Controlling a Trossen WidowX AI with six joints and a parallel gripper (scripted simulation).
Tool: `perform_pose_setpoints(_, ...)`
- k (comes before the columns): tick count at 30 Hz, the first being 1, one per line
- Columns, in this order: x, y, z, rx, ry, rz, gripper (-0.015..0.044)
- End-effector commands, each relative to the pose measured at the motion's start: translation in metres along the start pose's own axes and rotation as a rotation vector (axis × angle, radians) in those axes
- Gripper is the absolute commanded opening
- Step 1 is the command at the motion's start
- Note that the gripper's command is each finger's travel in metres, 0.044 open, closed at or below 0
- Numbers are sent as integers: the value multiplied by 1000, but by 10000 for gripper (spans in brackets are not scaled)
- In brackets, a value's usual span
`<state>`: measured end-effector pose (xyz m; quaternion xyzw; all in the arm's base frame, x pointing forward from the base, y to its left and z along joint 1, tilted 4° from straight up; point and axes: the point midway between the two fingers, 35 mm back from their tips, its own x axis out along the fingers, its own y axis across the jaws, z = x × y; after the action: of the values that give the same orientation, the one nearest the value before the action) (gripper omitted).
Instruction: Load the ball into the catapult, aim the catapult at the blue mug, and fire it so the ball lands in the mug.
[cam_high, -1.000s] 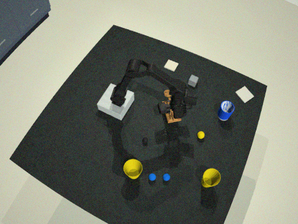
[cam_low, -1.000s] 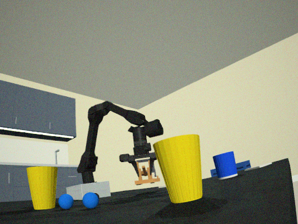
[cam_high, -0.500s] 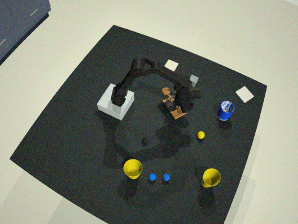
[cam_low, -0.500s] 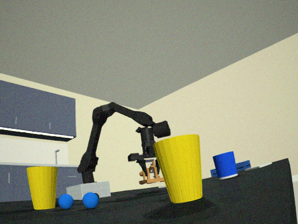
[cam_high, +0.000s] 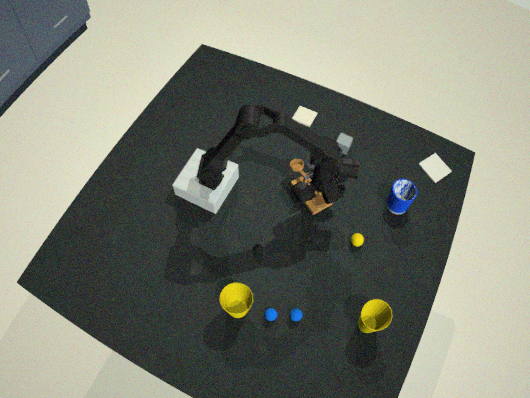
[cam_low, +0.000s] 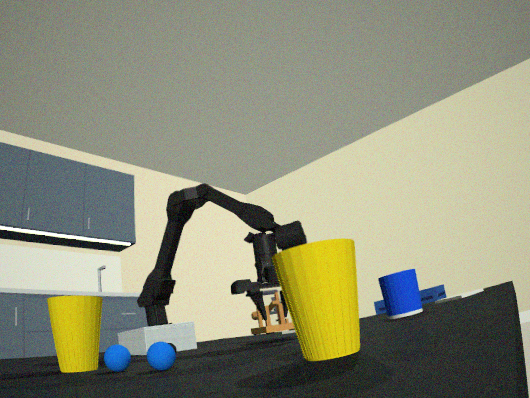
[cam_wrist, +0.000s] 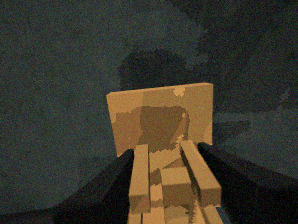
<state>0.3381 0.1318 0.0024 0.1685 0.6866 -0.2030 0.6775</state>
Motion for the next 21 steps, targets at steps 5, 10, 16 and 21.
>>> perform_pose_setpoints(5, 10, 1, -1, -3, 0, 9, 0)
perform_pose_setpoints(10, 18, 1, -1, -3, 0, 9, 0)
perform_pose_setpoints(16, 20, 0, 0, -1, 0, 0, 0)
perform_pose_setpoints(21, 20, 0, 0, -1, 0, 0, 79)
